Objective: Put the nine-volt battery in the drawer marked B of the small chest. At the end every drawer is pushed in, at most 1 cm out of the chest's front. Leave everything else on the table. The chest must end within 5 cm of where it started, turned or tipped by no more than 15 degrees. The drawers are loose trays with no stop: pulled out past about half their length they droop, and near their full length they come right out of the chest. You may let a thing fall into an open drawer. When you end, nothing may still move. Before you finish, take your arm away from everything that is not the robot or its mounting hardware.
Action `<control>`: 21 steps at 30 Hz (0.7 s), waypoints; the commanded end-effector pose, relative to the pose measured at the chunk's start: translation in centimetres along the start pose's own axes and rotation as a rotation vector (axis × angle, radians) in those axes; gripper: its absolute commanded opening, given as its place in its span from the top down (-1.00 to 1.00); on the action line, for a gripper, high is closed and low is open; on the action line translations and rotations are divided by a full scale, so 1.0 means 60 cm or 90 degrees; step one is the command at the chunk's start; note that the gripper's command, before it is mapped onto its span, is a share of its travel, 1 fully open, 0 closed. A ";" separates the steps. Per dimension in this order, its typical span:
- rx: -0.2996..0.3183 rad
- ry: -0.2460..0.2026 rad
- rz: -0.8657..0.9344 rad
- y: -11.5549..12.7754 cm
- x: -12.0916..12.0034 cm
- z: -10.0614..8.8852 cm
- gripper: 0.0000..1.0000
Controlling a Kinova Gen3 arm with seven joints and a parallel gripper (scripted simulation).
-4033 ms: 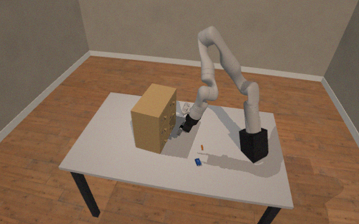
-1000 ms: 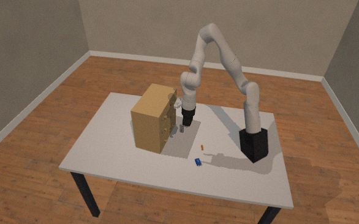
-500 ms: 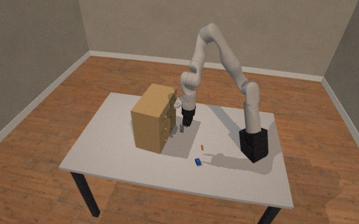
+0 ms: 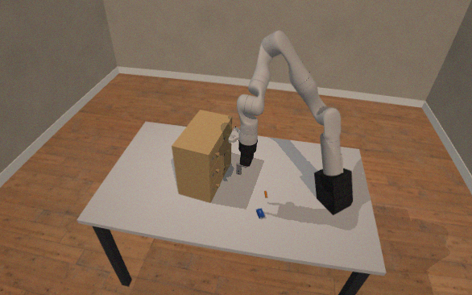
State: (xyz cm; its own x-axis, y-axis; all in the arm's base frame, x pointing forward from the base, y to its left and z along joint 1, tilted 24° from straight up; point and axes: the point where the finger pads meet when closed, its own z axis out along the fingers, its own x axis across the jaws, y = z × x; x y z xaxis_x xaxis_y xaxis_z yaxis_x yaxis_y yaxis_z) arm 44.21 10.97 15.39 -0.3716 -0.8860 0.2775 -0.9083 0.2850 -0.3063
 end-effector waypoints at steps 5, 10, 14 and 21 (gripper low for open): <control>0.001 -0.001 0.000 0.000 -0.001 -0.001 -1.00; 0.001 -0.001 0.000 -0.001 0.009 -0.010 -1.00; 0.001 -0.001 0.000 -0.002 0.031 -0.030 -1.00; 0.001 -0.001 0.000 -0.007 0.116 -0.104 -1.00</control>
State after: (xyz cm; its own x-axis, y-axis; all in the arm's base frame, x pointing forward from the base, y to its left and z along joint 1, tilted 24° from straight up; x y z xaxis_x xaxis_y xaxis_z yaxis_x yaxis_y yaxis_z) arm 40.88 8.46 19.46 -0.3411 -0.8895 0.3040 -0.9268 0.2642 -0.2669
